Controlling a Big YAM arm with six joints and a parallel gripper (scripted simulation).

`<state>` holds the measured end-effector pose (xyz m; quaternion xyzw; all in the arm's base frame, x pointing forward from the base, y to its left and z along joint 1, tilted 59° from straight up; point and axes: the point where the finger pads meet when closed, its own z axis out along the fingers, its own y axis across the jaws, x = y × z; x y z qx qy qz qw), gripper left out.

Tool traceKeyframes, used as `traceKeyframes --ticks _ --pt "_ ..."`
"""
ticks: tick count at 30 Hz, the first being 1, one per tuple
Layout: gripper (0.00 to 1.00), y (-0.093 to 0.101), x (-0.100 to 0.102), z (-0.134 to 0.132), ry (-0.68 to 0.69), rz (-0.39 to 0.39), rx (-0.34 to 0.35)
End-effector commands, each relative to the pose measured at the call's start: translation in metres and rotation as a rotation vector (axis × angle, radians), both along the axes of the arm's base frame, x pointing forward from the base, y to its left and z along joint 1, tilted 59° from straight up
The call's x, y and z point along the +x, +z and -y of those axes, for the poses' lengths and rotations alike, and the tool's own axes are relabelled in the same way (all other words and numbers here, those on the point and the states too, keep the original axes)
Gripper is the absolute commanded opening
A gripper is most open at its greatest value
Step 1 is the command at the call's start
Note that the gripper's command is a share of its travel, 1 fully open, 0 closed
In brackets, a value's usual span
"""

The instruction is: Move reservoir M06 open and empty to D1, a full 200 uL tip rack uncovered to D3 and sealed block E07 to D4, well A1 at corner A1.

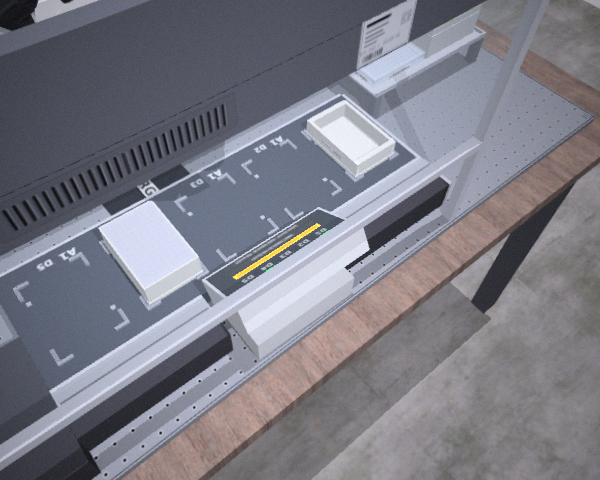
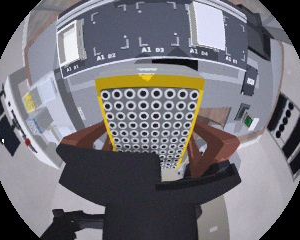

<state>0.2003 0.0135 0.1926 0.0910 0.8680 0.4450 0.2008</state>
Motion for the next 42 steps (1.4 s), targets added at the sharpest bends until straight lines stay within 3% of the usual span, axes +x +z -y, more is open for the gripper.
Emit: traceKeyframes --ticks 1,4,5,7,10,11,19,21,36,42 --pt "0.00 -0.009 0.005 0.016 0.014 0.063 -0.040" --pt "0.00 -0.014 0.005 0.019 0.013 0.061 -0.037" --pt "0.00 -0.007 0.013 0.030 0.014 0.085 -0.063" --pt "0.00 -0.022 0.009 0.031 0.013 0.070 -0.047" --pt "0.00 -0.022 0.010 0.032 0.012 0.072 -0.046" --pt "0.00 -0.012 0.021 0.033 0.038 0.093 -0.061" --pt "0.00 0.001 0.057 0.044 0.027 0.079 -0.048" --pt "0.00 0.001 0.057 0.044 0.027 0.079 -0.048" --pt "0.00 0.027 0.124 0.064 0.027 0.079 -0.045" --pt "0.00 0.034 0.142 0.069 0.027 0.080 -0.044"
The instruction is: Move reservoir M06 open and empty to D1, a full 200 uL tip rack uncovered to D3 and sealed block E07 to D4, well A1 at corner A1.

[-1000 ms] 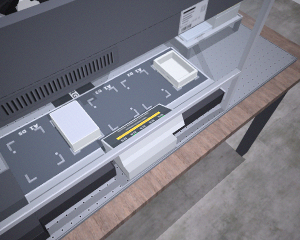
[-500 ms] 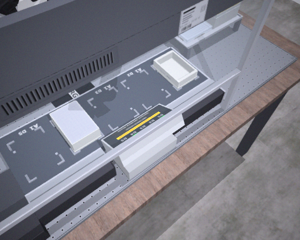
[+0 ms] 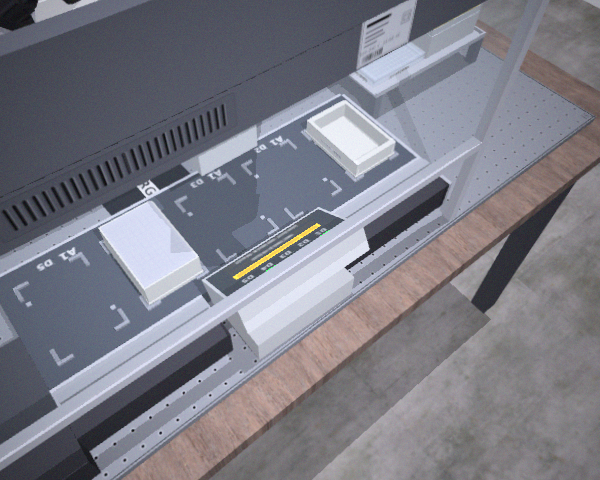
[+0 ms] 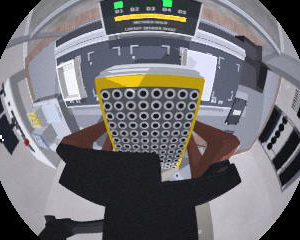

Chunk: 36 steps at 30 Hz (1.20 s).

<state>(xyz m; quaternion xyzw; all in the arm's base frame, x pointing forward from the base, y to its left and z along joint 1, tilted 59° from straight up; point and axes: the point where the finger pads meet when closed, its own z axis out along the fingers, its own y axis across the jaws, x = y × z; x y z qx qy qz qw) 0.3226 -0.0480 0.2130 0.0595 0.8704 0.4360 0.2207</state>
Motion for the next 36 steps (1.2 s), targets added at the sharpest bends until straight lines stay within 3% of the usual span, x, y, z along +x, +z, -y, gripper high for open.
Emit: traceKeyframes --ticks 1,5,7,9,36 --pt "0.00 0.015 0.024 0.009 -0.006 0.020 -0.009" --pt "0.00 0.022 0.042 0.014 -0.006 0.020 -0.009" --pt "0.00 0.022 0.041 0.019 -0.018 0.020 -0.010" --pt "0.00 0.016 0.028 0.015 -0.030 0.000 0.002" --pt "0.00 0.021 0.030 0.015 -0.027 0.008 -0.004"
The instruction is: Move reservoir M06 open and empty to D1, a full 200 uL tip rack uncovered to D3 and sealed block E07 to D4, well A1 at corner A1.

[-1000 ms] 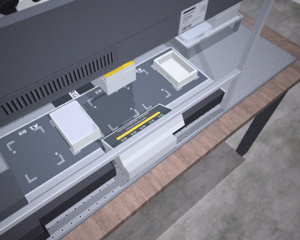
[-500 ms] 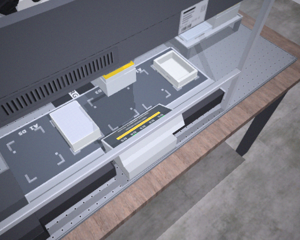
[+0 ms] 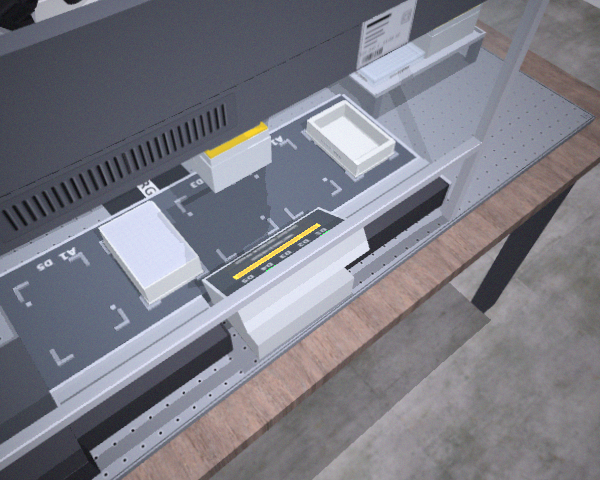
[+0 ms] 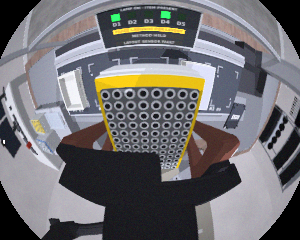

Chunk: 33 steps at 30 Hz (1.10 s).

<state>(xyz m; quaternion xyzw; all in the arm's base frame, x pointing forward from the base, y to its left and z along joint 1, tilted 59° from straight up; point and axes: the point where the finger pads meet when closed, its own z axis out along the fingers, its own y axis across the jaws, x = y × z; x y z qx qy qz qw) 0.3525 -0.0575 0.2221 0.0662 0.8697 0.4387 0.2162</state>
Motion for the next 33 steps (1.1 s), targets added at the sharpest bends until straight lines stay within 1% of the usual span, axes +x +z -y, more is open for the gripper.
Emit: traceKeyframes --ticks 1,8,9,28,29,33 --pt "0.00 0.013 0.001 0.006 -0.019 0.024 -0.014" --pt "0.00 0.010 0.003 0.006 -0.011 0.025 -0.015" --pt "0.00 0.012 0.000 0.005 -0.016 0.025 -0.015" --pt "0.00 0.012 0.000 0.003 -0.014 0.023 -0.014" --pt "0.00 0.007 0.001 -0.005 0.000 0.022 -0.012" --pt "0.00 0.005 0.004 -0.009 0.000 0.024 -0.012"
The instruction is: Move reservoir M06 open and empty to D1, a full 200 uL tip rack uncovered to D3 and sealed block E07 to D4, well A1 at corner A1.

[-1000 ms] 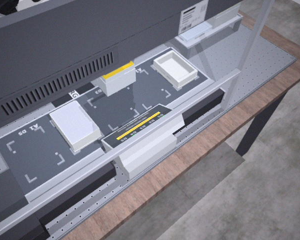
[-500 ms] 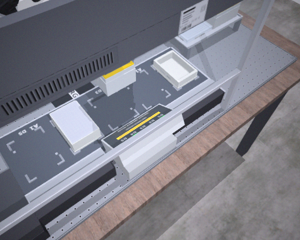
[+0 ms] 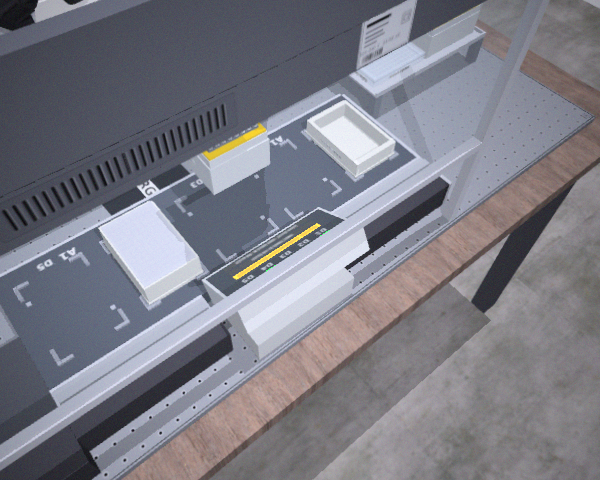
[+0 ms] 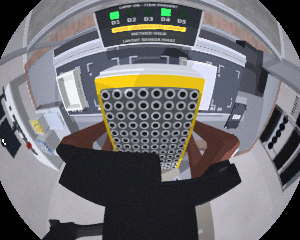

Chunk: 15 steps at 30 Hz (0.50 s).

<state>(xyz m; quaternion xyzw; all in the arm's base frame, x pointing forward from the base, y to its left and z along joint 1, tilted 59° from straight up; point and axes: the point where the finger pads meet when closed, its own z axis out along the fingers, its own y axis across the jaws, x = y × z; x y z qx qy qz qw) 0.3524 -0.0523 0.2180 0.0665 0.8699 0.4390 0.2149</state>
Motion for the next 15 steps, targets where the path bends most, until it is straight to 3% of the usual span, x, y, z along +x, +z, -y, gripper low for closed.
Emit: traceKeyframes --ticks 1,15 --pt "0.00 0.012 0.008 -0.004 0.000 0.036 -0.018" --pt "0.00 -0.003 0.014 -0.020 0.000 0.026 -0.012"
